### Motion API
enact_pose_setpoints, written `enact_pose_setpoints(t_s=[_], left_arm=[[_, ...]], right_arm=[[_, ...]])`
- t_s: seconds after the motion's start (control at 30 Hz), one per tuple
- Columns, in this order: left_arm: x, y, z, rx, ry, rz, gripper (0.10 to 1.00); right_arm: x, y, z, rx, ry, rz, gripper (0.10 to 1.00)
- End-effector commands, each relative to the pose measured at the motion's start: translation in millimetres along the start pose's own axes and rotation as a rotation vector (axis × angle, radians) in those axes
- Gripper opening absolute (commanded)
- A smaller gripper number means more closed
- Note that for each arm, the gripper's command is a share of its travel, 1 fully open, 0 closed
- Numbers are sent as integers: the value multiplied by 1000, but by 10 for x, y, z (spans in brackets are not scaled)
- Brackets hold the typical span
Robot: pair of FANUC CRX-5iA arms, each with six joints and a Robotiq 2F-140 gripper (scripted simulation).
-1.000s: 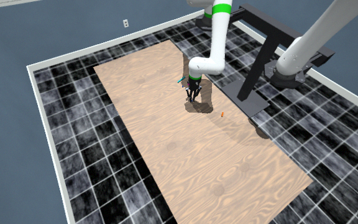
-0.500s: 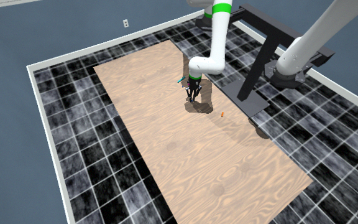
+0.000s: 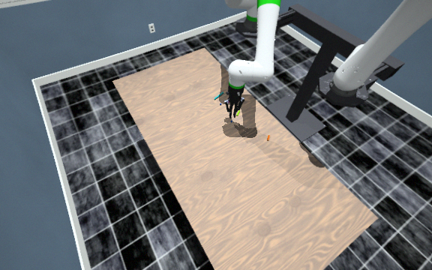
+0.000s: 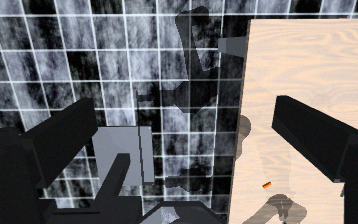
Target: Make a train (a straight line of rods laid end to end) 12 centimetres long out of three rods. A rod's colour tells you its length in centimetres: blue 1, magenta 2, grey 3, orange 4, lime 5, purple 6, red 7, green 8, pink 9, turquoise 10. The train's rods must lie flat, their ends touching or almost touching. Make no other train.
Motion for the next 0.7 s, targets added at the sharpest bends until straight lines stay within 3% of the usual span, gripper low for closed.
enact_pose_setpoints(t_s=[0.0,0.37,0.4,0.67], left_arm=[[2,1,-9,0,2,0,1000],[2,1,-9,0,2,0,1000],[2,1,-9,0,2,0,1000],[2,1,-9,0,2,0,1000]], right_arm=[[-8,-4,-196,1,-2,0,231],[-8,-4,-353,1,-2,0,231],[-8,-4,-353,1,-2,0,1000],[-8,-4,-353,1,-2,0,1000]])
Point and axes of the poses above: on each arm, the point where the finger pads meet when closed, its own z axis out along the fingers, its own y axis across the jaws, x = y × z, the point moved 3 cm from there along -z, back along the fingers
